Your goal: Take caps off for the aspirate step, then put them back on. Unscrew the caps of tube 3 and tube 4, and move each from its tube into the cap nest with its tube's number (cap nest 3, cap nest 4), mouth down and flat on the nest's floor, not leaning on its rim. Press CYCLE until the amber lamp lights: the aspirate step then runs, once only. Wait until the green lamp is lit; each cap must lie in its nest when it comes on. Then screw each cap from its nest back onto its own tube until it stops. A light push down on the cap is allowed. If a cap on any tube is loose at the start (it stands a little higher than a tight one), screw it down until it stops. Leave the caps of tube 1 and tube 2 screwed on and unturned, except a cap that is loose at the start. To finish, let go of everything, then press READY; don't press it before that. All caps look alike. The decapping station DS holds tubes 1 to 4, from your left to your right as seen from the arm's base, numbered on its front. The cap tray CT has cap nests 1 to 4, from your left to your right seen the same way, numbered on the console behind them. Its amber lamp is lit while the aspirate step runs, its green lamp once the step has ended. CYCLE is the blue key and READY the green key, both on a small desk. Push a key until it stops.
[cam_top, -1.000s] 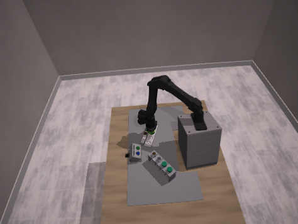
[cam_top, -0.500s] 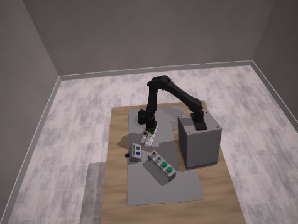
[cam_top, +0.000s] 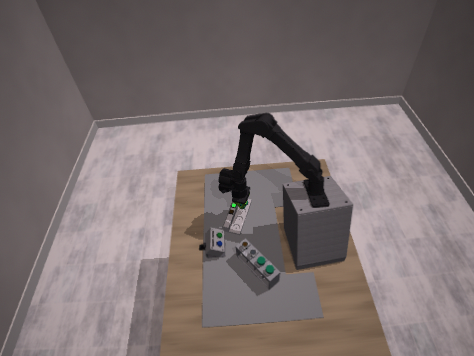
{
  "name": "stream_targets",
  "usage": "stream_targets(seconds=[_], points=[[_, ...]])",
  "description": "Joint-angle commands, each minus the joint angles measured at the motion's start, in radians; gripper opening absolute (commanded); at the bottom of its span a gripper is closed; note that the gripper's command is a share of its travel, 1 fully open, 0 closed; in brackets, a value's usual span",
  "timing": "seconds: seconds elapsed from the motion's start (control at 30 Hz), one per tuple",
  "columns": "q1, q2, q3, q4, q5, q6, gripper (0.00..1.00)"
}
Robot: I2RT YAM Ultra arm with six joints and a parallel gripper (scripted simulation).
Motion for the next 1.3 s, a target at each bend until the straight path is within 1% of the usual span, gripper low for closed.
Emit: stream_targets(seconds=[0.0,0.1,0.17,0.4,0.6,0.8,0.93,0.97,1.0,1.07,1.1,1.13,1.2,1.27], points=[[0.022,-0.071,-0.013,-0.055,0.002,0.019,0.00],[0.033,-0.122,-0.025,-0.096,0.004,0.031,0.00],[0.033,-0.122,-0.025,-0.096,0.004,0.031,0.00],[0.061,-0.237,-0.041,-0.203,0.007,0.059,0.00],[0.084,-0.328,-0.040,-0.302,0.011,0.083,0.00],[0.084,-0.328,-0.039,-0.303,0.011,0.083,0.00],[0.174,-0.329,-0.097,-0.271,0.021,-0.158,0.00],[0.197,-0.327,-0.109,-0.265,0.024,-0.204,0.00],[0.197,-0.328,-0.109,-0.265,0.024,-0.217,0.00],[0.245,-0.322,-0.130,-0.253,0.028,-0.334,0.00],[0.269,-0.318,-0.138,-0.249,0.030,-0.373,0.00],[0.270,-0.319,-0.139,-0.248,0.030,-0.392,0.00],[0.319,-0.309,-0.153,-0.239,0.034,-0.502,0.00],[0.320,-0.309,-0.153,-0.239,0.034,-0.507,0.00]])
